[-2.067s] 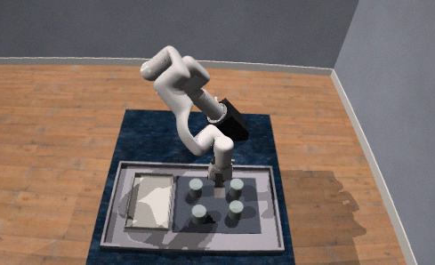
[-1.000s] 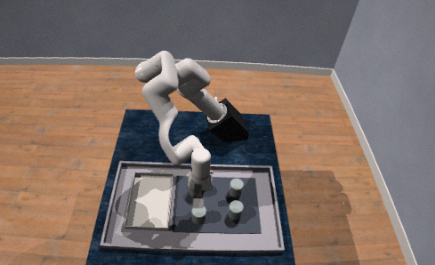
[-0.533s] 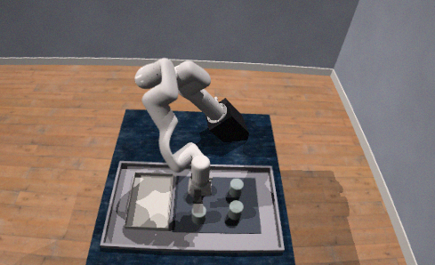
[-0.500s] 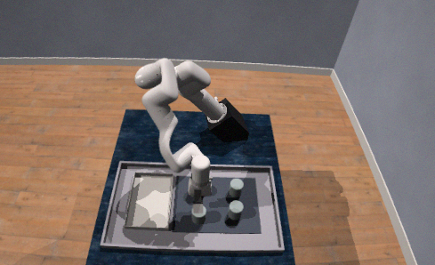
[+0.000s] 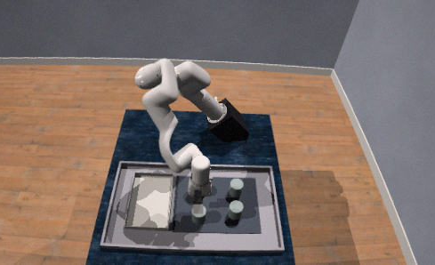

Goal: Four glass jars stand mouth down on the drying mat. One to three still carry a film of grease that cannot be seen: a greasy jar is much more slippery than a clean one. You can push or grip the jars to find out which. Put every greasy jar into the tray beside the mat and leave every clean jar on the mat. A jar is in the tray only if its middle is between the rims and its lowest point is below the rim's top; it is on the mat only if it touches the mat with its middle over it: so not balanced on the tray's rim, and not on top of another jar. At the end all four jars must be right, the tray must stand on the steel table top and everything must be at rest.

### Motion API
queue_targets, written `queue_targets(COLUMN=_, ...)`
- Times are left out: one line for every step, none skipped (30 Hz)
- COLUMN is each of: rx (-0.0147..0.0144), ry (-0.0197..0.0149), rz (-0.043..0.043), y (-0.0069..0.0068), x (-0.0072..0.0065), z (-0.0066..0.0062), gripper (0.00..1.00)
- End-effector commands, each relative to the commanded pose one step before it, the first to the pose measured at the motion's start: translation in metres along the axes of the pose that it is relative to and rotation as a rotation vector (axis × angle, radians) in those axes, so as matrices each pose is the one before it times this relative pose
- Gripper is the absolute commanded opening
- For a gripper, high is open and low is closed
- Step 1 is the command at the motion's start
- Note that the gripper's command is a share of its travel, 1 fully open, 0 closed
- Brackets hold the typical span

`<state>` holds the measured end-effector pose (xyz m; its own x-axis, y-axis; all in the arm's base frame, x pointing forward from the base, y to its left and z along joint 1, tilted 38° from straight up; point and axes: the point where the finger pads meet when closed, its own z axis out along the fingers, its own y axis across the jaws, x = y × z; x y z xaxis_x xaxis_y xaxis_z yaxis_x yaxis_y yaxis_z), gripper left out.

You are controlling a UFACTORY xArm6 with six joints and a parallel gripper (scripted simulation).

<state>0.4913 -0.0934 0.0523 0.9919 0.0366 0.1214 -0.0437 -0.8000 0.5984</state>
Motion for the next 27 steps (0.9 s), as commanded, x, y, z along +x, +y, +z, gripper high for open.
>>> queue_targets(rx=0.00049, ry=0.00335, rz=0.00081, y=0.00009, x=0.00209, z=-0.00122, gripper=0.00)
queue_targets(rx=0.00000, ry=0.00000, rz=0.00000, y=0.00000, x=0.00013, z=0.00000, gripper=0.00)
queue_targets(rx=0.00000, ry=0.00000, rz=0.00000, y=0.00000, x=0.00013, z=0.00000, gripper=0.00)
queue_targets(rx=0.00000, ry=0.00000, rz=0.00000, y=0.00000, x=0.00013, z=0.00000, gripper=0.00)
queue_targets(rx=0.00000, ry=0.00000, rz=0.00000, y=0.00000, x=0.00013, z=0.00000, gripper=0.00)
queue_targets(rx=0.00000, ry=0.00000, rz=0.00000, y=0.00000, x=0.00013, z=0.00000, gripper=0.00)
queue_targets(rx=0.00000, ry=0.00000, rz=0.00000, y=0.00000, x=0.00013, z=0.00000, gripper=0.00)
queue_targets(rx=0.00000, ry=0.00000, rz=0.00000, y=0.00000, x=0.00000, z=0.00000, gripper=0.00)
queue_targets(rx=0.00000, ry=0.00000, rz=0.00000, y=0.00000, x=0.00000, z=0.00000, gripper=0.00)
queue_targets(rx=0.00000, ry=0.00000, rz=0.00000, y=0.00000, x=0.00013, z=0.00000, gripper=0.00)
queue_targets(rx=0.00000, ry=0.00000, rz=0.00000, y=0.00000, x=0.00013, z=0.00000, gripper=0.00)
queue_targets(rx=0.00000, ry=0.00000, rz=0.00000, y=0.00000, x=0.00013, z=0.00000, gripper=0.00)
queue_targets(rx=0.00000, ry=0.00000, rz=0.00000, y=0.00000, x=0.00013, z=0.00000, gripper=0.00)
queue_targets(rx=0.00000, ry=0.00000, rz=0.00000, y=0.00000, x=0.00013, z=0.00000, gripper=0.00)
queue_targets(rx=0.00000, ry=0.00000, rz=0.00000, y=0.00000, x=0.00013, z=0.00000, gripper=0.00)
queue_targets(rx=0.00000, ry=0.00000, rz=0.00000, y=0.00000, x=0.00013, z=0.00000, gripper=0.00)
queue_targets(rx=0.00000, ry=0.00000, rz=0.00000, y=0.00000, x=0.00013, z=0.00000, gripper=0.00)
queue_targets(rx=0.00000, ry=0.00000, rz=0.00000, y=0.00000, x=0.00013, z=0.00000, gripper=0.00)
queue_targets(rx=0.00000, ry=0.00000, rz=0.00000, y=0.00000, x=0.00013, z=0.00000, gripper=0.00)
queue_targets(rx=0.00000, ry=0.00000, rz=0.00000, y=0.00000, x=0.00013, z=0.00000, gripper=0.00)
queue_targets(rx=0.00000, ry=0.00000, rz=0.00000, y=0.00000, x=0.00013, z=0.00000, gripper=0.00)
queue_targets(rx=0.00000, ry=0.00000, rz=0.00000, y=0.00000, x=0.00013, z=0.00000, gripper=0.00)
queue_targets(rx=0.00000, ry=0.00000, rz=0.00000, y=0.00000, x=0.00013, z=0.00000, gripper=0.00)
queue_targets(rx=0.00000, ry=0.00000, rz=0.00000, y=0.00000, x=0.00013, z=0.00000, gripper=0.00)
queue_targets(rx=0.00000, ry=0.00000, rz=0.00000, y=0.00000, x=0.00000, z=0.00000, gripper=0.00)
queue_targets(rx=0.00000, ry=0.00000, rz=0.00000, y=0.00000, x=0.00000, z=0.00000, gripper=0.00)
queue_targets(rx=0.00000, ry=0.00000, rz=0.00000, y=0.00000, x=0.00013, z=0.00000, gripper=0.00)
